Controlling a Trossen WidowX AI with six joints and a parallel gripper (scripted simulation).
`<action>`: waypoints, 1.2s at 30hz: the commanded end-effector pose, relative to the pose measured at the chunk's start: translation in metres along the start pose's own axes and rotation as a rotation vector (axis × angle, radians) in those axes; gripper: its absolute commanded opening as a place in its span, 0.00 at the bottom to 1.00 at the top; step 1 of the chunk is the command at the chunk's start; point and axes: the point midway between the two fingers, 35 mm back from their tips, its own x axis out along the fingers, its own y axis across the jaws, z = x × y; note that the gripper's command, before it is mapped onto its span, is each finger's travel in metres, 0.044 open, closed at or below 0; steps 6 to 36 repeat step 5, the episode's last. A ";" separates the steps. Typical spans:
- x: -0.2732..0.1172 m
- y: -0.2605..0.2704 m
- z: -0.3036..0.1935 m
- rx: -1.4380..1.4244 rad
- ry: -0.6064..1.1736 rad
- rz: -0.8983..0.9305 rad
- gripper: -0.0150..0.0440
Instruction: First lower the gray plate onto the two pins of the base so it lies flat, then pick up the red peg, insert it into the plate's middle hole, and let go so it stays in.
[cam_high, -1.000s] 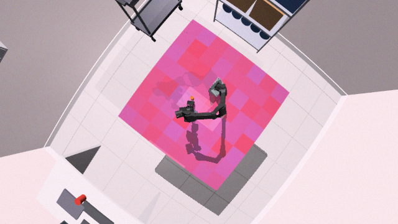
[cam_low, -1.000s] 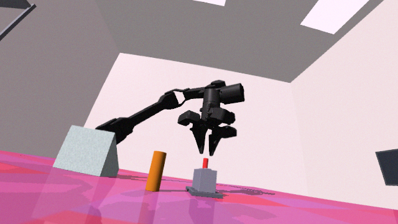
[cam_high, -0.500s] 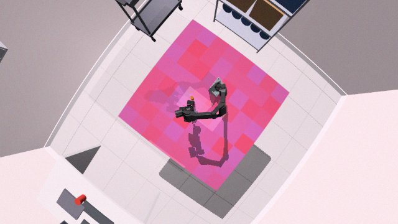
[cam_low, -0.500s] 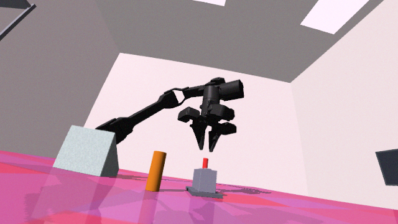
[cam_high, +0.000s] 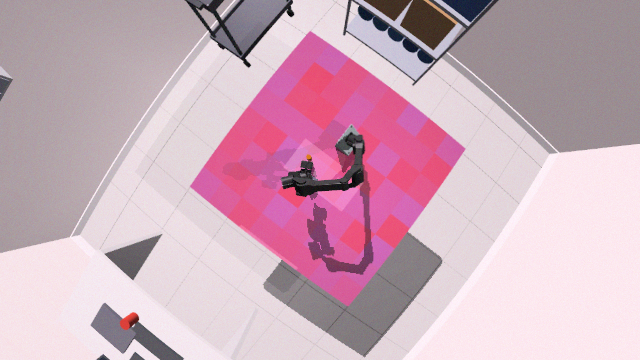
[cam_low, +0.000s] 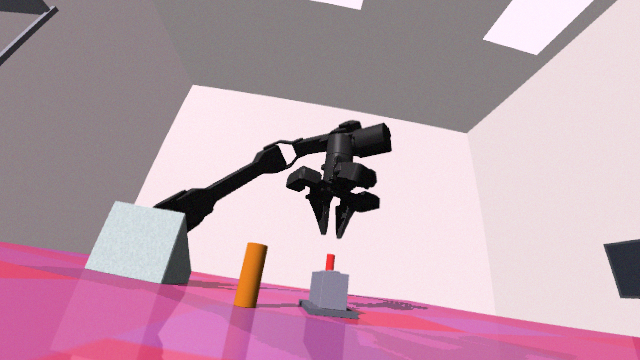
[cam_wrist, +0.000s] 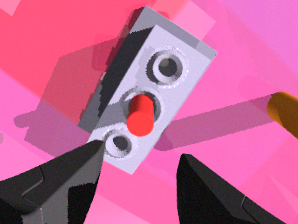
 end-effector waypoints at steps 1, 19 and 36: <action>-0.003 0.000 0.000 -0.006 -0.003 -0.003 0.51; -0.006 0.000 0.000 -0.006 -0.003 -0.003 0.51; -0.006 0.000 0.000 -0.006 -0.003 -0.003 0.51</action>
